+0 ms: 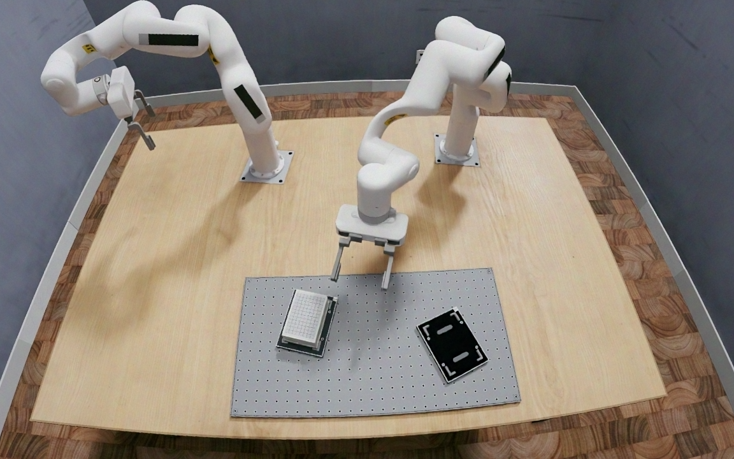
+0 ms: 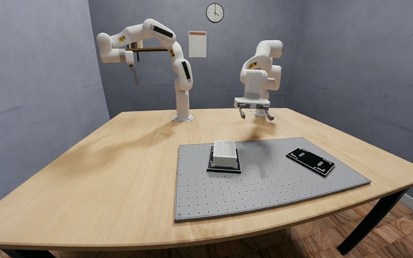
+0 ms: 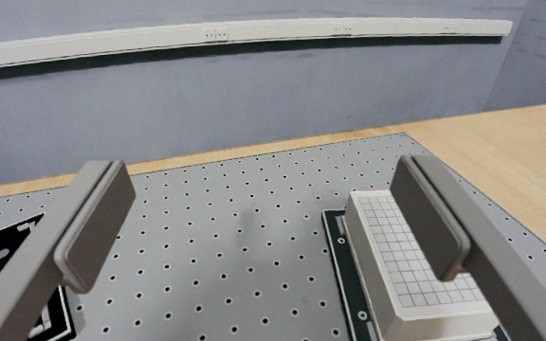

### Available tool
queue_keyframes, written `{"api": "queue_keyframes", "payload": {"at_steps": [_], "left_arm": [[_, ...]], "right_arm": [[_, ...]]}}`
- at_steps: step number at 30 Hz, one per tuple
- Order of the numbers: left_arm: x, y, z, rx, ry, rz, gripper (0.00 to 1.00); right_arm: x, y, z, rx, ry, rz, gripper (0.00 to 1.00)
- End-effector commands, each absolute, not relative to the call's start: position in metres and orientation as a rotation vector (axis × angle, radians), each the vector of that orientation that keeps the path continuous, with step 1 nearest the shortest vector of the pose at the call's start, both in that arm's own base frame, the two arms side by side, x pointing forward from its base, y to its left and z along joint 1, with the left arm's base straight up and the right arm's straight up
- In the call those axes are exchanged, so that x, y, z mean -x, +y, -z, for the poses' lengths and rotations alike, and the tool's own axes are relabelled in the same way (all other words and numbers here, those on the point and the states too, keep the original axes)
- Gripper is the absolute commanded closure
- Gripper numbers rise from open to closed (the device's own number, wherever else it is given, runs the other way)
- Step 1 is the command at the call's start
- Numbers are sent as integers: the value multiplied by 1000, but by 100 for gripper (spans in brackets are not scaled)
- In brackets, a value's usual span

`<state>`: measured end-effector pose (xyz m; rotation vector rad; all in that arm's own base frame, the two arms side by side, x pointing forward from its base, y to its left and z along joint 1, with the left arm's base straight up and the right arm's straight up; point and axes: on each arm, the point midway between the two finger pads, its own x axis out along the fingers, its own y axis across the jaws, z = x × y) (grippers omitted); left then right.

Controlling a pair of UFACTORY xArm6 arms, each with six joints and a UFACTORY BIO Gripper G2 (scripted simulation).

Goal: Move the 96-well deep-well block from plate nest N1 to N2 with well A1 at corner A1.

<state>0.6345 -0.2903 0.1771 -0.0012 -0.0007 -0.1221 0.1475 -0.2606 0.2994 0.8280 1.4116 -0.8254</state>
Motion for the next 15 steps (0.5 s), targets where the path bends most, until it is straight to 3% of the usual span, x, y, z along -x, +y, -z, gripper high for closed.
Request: {"api": "queue_keyframes", "payload": {"at_steps": [1, 15], "left_arm": [[-644, -306, -174, 2, -4, 120, 63], [-664, -363, -150, 3, -5, 120, 63]], "right_arm": [[-148, -261, -300, -826, 1409, 826, 0], [-148, -261, -300, -826, 1409, 826, 0]]}}
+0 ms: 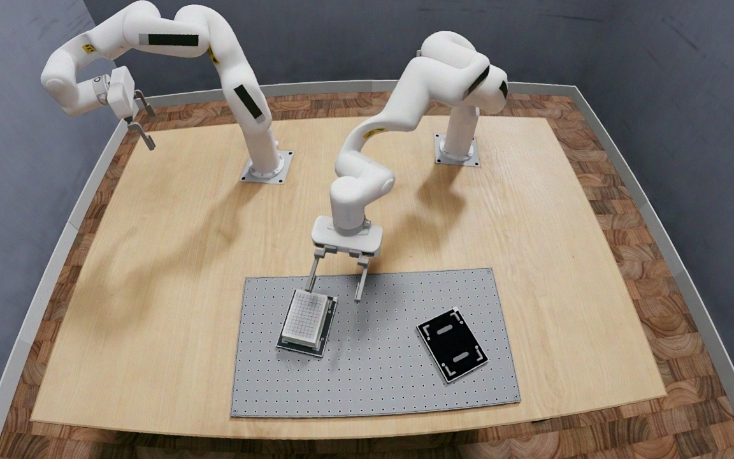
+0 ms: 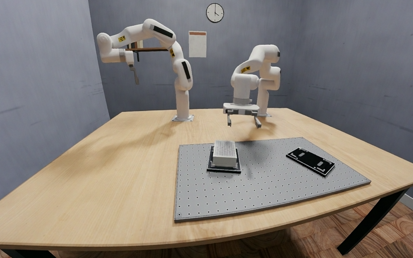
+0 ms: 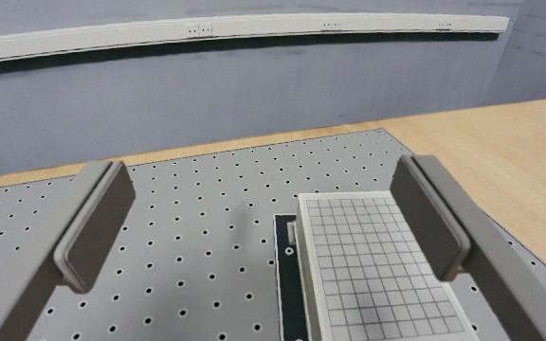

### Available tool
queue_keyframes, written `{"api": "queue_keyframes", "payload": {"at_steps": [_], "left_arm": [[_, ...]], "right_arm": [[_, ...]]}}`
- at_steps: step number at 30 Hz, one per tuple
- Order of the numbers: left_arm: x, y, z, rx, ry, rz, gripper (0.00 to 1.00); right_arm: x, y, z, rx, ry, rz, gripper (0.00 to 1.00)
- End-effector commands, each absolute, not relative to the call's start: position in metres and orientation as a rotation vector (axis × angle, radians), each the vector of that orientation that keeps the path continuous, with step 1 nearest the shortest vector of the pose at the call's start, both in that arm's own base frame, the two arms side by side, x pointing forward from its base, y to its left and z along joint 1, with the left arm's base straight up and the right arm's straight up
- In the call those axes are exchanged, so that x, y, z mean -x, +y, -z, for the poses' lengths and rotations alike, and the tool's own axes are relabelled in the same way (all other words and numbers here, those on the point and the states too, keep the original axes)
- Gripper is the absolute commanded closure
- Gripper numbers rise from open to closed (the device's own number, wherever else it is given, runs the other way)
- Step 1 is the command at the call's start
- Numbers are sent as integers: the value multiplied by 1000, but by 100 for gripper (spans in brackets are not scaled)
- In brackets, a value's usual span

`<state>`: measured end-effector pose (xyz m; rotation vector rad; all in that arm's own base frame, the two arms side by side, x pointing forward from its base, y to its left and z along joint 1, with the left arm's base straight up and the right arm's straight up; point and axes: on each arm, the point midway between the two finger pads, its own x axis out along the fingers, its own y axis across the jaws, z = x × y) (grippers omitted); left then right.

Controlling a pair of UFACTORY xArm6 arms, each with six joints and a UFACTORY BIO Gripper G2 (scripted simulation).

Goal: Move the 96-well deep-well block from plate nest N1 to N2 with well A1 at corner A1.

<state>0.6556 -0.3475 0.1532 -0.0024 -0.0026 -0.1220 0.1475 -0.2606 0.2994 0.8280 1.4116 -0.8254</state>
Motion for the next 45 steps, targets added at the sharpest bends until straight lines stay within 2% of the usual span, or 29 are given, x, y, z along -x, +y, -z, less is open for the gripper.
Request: {"api": "queue_keyframes", "payload": {"at_steps": [1, 15, 45], "left_arm": [[-664, -363, -150, 3, -5, 120, 63], [-686, -422, -126, 3, -5, 120, 63], [-686, -422, -109, 3, -5, 120, 63]], "right_arm": [[-148, -261, -300, -826, 1409, 826, 0], [-148, -261, -300, -826, 1409, 826, 0], [-148, -261, -300, -826, 1409, 826, 0]]}}
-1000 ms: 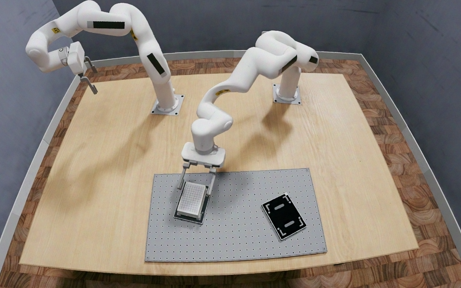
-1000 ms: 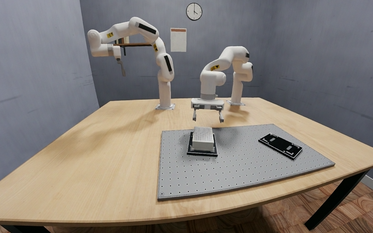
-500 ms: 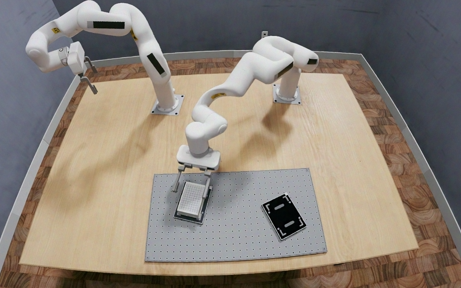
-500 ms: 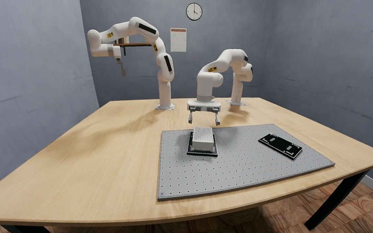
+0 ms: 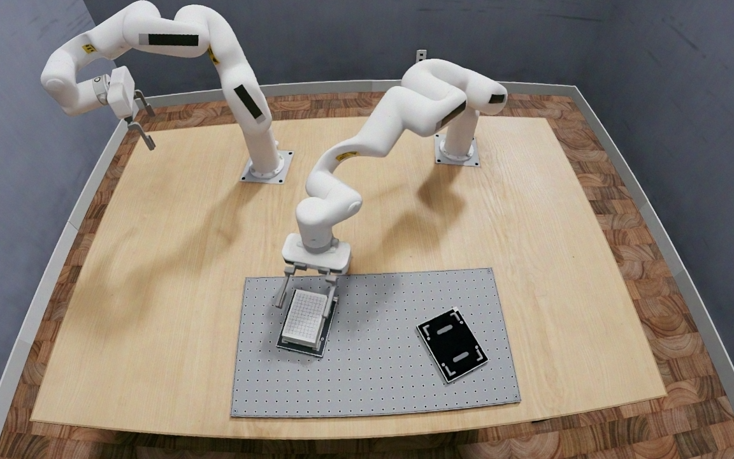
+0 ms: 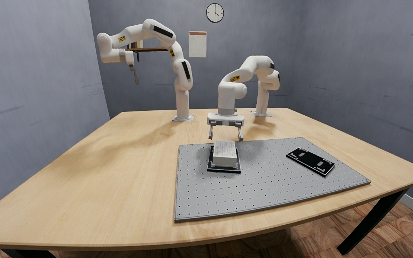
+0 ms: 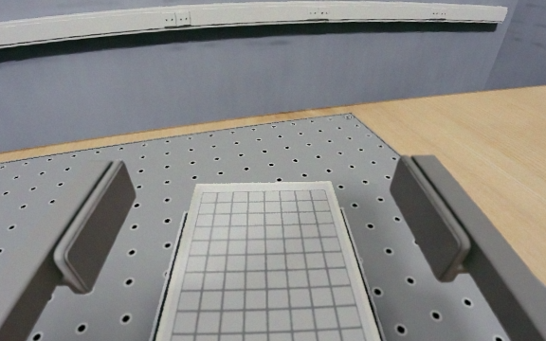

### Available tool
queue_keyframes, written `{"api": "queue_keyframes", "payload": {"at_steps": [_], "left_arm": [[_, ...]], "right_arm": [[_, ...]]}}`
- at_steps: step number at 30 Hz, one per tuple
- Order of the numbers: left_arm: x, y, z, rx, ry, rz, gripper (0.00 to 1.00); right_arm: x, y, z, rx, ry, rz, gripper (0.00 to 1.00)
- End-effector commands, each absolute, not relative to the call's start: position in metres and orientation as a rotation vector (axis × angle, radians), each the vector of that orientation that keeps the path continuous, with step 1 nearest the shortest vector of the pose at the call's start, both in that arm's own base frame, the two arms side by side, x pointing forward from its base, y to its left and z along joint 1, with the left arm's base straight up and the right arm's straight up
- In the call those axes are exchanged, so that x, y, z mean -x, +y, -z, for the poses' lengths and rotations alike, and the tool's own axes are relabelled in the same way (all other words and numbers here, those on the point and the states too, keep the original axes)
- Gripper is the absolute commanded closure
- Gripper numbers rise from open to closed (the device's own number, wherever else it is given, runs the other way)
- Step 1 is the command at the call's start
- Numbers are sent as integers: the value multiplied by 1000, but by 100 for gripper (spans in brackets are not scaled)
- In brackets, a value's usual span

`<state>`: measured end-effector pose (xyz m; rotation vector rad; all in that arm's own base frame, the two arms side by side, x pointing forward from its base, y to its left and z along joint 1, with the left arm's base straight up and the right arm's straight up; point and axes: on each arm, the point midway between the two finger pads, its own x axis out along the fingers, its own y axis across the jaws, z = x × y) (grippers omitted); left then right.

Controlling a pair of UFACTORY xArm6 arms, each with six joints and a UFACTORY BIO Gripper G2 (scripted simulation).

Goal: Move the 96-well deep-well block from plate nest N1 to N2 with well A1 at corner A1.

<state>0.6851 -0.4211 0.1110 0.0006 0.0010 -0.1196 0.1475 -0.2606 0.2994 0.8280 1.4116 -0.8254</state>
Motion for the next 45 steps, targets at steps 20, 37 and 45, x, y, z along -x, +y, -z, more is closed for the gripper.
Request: {"api": "queue_keyframes", "payload": {"at_steps": [20, 37, 45], "left_arm": [[-686, -422, -79, 3, -5, 120, 63], [-686, -422, -66, 3, -5, 120, 63], [-686, -422, -65, 3, -5, 120, 63]], "right_arm": [[-148, -261, -300, -826, 1409, 826, 0], [-148, -261, -300, -826, 1409, 826, 0], [-148, -261, -300, -826, 1409, 826, 0]]}}
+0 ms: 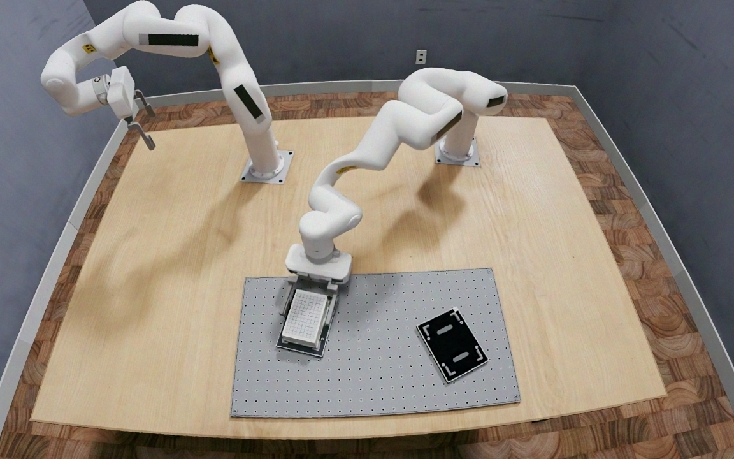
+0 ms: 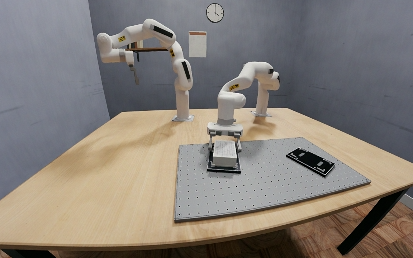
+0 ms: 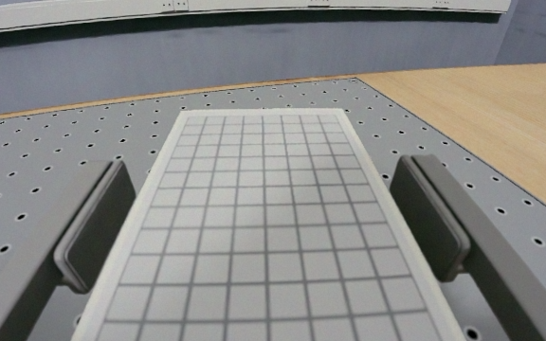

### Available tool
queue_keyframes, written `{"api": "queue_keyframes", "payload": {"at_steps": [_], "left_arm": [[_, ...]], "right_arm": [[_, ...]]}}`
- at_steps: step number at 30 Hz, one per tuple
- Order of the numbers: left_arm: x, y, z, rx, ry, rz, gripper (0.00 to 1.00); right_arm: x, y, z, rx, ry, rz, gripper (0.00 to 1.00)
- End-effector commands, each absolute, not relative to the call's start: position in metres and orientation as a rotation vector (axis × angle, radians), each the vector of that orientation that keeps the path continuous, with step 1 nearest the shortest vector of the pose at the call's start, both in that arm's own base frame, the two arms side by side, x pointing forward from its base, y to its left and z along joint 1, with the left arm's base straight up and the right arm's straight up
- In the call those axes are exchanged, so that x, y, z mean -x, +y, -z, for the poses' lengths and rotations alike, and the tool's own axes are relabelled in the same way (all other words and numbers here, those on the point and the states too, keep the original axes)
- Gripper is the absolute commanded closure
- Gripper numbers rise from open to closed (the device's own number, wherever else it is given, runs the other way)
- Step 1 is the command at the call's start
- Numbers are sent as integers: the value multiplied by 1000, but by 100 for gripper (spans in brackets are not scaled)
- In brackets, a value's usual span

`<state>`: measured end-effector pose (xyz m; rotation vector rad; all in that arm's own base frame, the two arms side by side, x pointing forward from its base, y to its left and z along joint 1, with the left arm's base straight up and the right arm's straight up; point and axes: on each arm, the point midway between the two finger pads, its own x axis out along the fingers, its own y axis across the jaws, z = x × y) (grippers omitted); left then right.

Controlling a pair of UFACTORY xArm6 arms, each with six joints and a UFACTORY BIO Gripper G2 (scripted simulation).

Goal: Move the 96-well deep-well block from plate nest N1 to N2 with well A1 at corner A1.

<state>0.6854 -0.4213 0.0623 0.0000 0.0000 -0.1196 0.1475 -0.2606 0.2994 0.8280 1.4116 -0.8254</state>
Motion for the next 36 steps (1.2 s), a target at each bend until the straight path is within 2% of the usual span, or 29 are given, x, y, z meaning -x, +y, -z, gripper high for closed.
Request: {"api": "queue_keyframes", "payload": {"at_steps": [1, 36], "left_arm": [[-686, -422, -64, 3, -5, 120, 63], [-686, -422, -46, 3, -5, 120, 63]], "right_arm": [[-148, -261, -300, -826, 1409, 826, 0], [-148, -261, -300, -826, 1409, 826, 0]]}}
